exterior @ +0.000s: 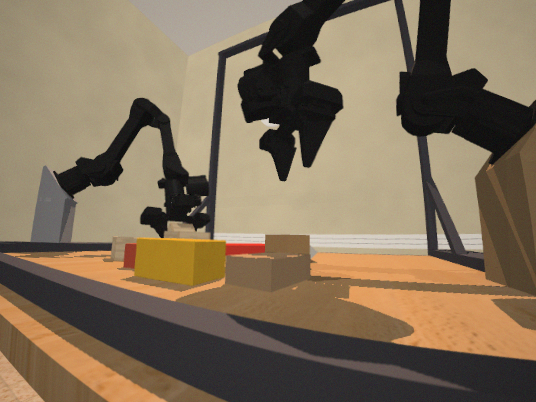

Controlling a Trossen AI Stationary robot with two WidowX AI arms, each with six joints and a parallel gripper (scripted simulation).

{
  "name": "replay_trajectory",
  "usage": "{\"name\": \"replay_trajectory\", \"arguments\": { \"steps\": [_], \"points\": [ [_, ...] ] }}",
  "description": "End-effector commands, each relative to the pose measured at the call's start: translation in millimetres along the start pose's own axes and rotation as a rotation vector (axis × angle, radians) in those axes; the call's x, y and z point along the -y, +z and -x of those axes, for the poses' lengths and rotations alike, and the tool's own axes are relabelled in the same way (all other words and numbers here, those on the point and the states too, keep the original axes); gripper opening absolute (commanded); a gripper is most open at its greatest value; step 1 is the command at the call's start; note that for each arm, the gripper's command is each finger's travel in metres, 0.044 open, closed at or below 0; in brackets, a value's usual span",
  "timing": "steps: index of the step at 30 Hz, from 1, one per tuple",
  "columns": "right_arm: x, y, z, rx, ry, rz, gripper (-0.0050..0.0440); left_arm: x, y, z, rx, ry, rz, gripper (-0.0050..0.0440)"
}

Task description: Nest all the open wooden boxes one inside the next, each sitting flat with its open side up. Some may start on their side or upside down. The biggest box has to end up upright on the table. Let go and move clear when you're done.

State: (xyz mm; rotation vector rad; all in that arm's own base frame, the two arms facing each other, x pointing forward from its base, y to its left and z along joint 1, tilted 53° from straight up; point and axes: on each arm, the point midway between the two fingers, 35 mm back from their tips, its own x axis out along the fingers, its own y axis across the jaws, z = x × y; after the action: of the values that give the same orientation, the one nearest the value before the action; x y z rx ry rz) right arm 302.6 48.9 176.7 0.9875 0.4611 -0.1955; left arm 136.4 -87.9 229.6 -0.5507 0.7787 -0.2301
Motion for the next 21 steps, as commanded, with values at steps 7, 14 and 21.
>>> {"name": "replay_trajectory", "arguments": {
  "steps": [7, 14, 21],
  "points": [
    [-2.6, -7.2, 4.2, 0.192, 0.01, -0.004, -0.005, 0.9, 1.4, 3.5, 0.008, -0.013, 0.0, 0.04],
    [-2.7, -12.3, 5.3, 0.297, 0.011, -0.006, -0.005, 0.9, 1.4, 3.5, 0.008, -0.013, 0.0, 0.04],
    [-2.7, -18.0, 5.8, 0.412, 0.011, -0.001, -0.005, 0.9, 1.4, 3.5, 0.008, -0.013, 0.0, 0.04]
  ]
}}
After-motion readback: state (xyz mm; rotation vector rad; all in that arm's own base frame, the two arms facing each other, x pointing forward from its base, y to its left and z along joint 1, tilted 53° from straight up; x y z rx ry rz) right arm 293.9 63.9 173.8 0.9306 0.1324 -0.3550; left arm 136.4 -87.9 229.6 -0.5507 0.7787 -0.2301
